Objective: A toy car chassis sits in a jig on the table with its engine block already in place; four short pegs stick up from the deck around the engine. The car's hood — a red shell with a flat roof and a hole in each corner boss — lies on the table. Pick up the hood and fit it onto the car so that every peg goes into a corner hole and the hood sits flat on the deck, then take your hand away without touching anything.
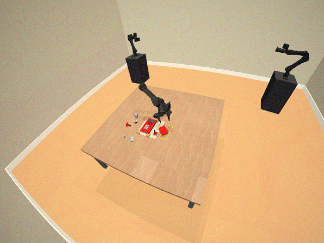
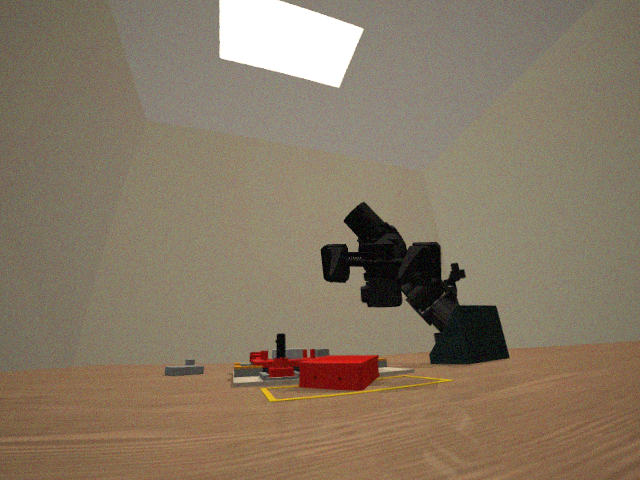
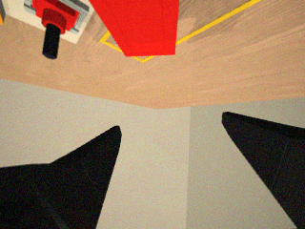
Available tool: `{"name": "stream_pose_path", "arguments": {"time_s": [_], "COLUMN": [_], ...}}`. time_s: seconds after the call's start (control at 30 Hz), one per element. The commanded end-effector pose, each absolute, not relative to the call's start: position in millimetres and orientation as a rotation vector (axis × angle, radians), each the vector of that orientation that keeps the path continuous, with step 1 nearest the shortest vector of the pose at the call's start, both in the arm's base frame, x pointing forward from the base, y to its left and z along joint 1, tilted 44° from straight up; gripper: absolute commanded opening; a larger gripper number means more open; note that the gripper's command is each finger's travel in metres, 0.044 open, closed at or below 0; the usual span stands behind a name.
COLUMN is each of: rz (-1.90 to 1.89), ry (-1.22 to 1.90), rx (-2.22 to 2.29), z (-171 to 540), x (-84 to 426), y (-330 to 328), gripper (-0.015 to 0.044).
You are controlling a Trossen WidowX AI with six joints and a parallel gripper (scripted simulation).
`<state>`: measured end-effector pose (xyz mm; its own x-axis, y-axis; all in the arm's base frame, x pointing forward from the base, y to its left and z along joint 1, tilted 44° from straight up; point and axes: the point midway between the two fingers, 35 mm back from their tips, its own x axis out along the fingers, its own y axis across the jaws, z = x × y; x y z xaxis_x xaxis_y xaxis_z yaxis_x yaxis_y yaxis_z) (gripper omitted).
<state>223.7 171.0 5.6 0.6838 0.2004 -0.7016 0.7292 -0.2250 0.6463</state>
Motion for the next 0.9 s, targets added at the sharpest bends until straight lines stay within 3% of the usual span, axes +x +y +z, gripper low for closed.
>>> {"name": "stream_pose_path", "arguments": {"time_s": [0.0, 0.47, 0.67, 0.87], "rz": [-0.622, -0.611, -0.611, -0.586], "ry": [0.726, 0.733, 0.733, 0.766], "rx": [1.837, 1.823, 1.823, 1.501], "z": [16, 15, 15, 10], "x": [213, 215, 215, 224], "y": [168, 170, 170, 173], "gripper": [0.044, 0.044, 0.0282, 0.044]}}
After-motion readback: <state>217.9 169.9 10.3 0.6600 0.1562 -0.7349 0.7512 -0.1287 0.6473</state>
